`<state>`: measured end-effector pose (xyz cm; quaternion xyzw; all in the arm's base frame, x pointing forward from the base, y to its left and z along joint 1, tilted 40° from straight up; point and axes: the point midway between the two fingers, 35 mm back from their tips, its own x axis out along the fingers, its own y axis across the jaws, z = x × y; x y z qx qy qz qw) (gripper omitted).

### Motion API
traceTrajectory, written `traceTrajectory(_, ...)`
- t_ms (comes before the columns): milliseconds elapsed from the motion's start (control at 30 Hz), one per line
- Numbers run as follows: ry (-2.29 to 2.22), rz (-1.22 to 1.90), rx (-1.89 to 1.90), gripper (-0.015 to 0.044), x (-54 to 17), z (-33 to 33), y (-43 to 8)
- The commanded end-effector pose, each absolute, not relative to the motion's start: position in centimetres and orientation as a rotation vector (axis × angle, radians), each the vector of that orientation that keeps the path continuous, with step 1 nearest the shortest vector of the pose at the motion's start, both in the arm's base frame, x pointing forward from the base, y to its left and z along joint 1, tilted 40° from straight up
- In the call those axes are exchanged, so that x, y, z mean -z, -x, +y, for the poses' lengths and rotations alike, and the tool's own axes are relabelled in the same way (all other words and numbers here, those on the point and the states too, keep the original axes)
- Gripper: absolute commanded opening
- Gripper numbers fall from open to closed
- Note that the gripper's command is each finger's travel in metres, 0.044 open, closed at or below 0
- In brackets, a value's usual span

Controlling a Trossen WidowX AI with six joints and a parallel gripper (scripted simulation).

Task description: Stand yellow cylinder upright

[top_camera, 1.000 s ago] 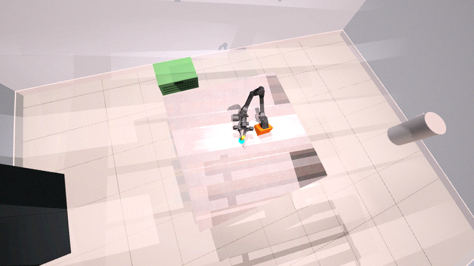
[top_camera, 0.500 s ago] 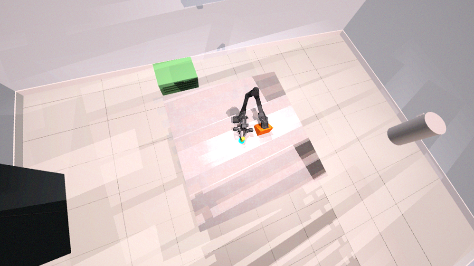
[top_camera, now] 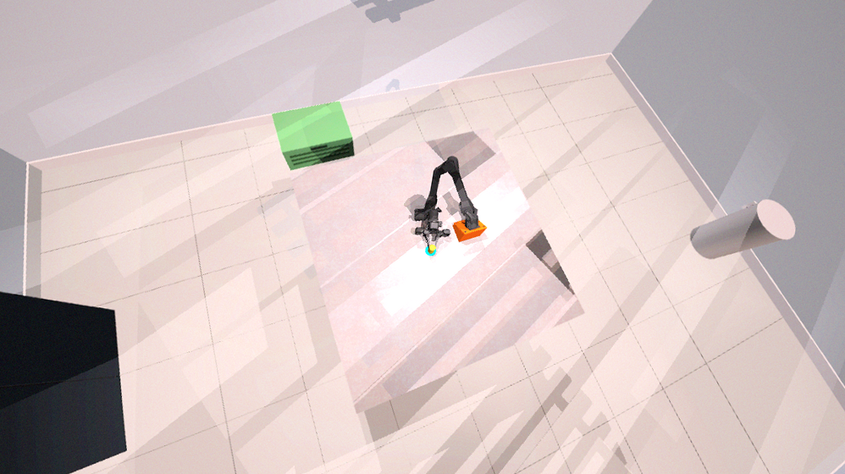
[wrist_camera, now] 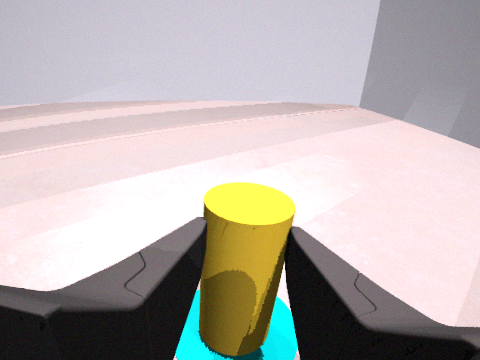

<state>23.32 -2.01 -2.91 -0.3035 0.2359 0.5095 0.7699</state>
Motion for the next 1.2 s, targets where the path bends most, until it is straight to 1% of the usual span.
traceTrajectory(0, 0.667, 0.510, -1.106, 0.0131, 2.9, -2.1, -23.4)
traceTrajectory(333, 0.667, 0.510, -1.106, 0.0394, 2.9, -2.1, -23.4)
traceTrajectory(533, 0.667, 0.511, -1.106, 0.0400, 2.7, -1.9, -23.4)
traceTrajectory(1167, 0.670, 0.493, -1.106, 0.0400, -3.8, 3.8, -23.4)
